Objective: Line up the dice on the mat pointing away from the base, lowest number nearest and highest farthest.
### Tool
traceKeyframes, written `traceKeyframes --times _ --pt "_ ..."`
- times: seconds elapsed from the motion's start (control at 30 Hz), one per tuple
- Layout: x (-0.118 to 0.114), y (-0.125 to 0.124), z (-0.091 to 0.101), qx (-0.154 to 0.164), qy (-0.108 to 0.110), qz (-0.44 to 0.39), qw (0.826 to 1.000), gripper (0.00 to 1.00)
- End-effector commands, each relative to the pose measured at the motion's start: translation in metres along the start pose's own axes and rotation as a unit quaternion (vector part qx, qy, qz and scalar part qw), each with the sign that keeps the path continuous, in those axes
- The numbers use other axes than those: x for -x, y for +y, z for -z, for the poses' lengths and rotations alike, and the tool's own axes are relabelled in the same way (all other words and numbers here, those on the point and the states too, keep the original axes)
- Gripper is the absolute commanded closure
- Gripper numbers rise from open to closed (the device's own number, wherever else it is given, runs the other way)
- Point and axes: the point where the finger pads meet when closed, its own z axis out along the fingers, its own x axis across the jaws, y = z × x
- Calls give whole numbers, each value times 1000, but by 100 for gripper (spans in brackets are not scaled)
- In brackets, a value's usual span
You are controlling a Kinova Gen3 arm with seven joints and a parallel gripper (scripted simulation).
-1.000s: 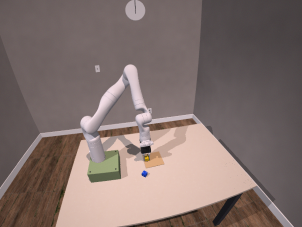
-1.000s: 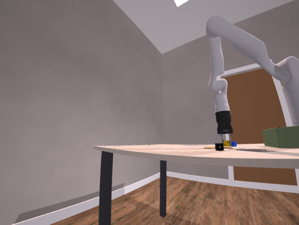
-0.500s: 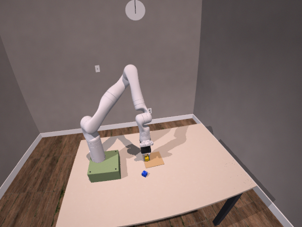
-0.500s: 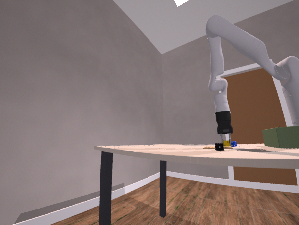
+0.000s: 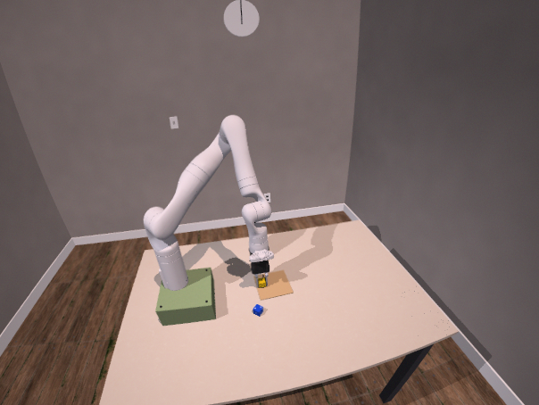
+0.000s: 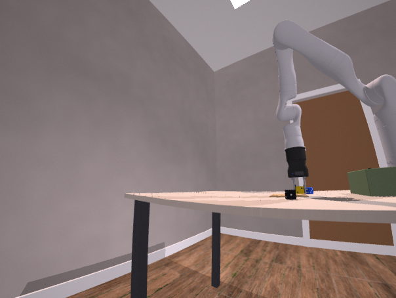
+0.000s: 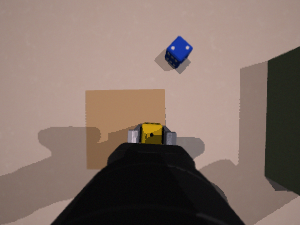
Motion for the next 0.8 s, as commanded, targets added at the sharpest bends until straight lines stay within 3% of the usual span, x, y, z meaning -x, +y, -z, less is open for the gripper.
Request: traceKeyframes --times 0.0,0.77 --pt "0 0 0 0 0 0 1000 43" --pt "0 0 -3 0 0 0 1000 43"
